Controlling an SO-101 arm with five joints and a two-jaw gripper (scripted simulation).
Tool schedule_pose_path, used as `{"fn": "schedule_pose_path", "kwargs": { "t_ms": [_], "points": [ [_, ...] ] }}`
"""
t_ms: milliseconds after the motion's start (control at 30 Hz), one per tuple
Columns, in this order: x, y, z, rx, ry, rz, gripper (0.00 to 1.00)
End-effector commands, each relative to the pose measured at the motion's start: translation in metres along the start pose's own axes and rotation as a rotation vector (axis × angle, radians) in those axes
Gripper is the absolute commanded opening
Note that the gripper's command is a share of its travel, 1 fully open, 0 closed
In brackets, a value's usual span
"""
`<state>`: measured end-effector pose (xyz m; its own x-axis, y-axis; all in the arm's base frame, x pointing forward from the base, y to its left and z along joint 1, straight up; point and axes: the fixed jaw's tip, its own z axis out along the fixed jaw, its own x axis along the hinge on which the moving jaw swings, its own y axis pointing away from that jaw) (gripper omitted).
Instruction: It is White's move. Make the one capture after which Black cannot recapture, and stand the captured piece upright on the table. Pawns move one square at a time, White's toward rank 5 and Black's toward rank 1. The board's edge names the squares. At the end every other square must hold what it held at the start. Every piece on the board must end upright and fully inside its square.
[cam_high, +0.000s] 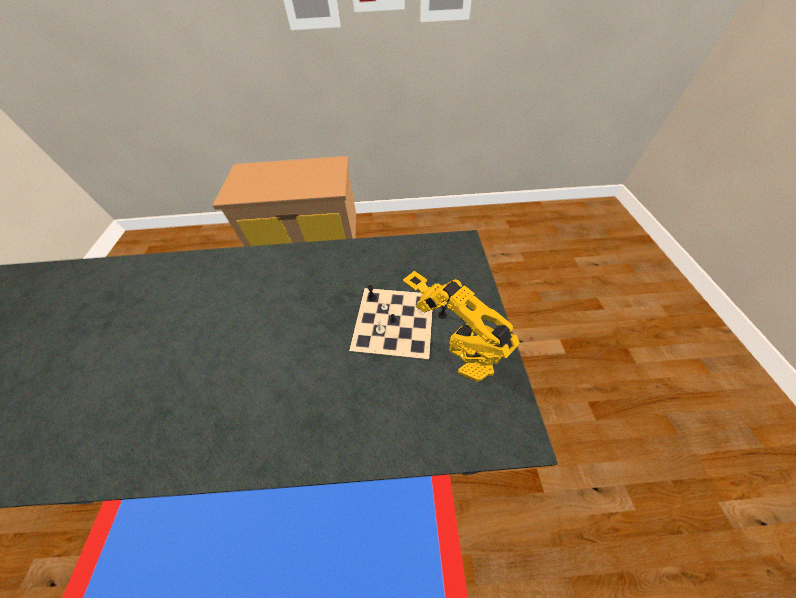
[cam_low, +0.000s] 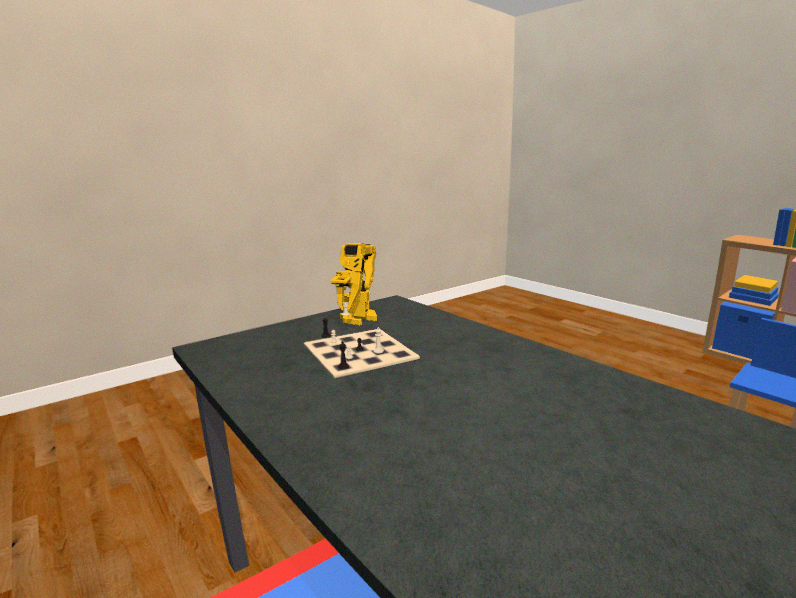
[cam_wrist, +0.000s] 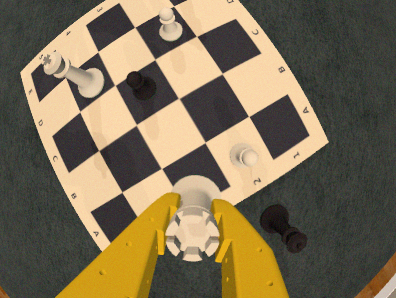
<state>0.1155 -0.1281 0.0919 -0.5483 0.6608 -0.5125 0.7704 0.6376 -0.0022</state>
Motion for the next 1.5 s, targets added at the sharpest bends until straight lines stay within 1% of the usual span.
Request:
{"fn": "schedule_pose_path", "kwargs": {
  "t_ms": [0,167,267,333,433,567,633,700,1033,1467],
  "points": [
    [-0.003,-0.001,-0.003,0.003,-0.004,-0.002,0.00],
    [-0.002,-0.001,-0.004,0.001,-0.004,-0.006,0.00],
    [0.004,0.007,-0.007,-0.022,-0.004,-0.044,0.00],
    [0.004,0.007,-0.007,-0.022,-0.004,-0.044,0.00],
    [0.017,0.023,-0.015,-0.077,-0.003,-0.137,0.00],
    [0.036,0.046,-0.026,-0.176,-0.002,-0.304,0.00],
    [0.042,0.054,-0.029,-0.213,-0.002,-0.368,0.00],
    [0.045,0.058,-0.031,-0.232,-0.002,-0.400,0.00],
    [0.046,0.058,-0.032,-0.236,-0.002,-0.406,0.00],
    [0.050,0.060,-0.029,-0.243,-0.002,-0.419,0.00]
  ]
}}
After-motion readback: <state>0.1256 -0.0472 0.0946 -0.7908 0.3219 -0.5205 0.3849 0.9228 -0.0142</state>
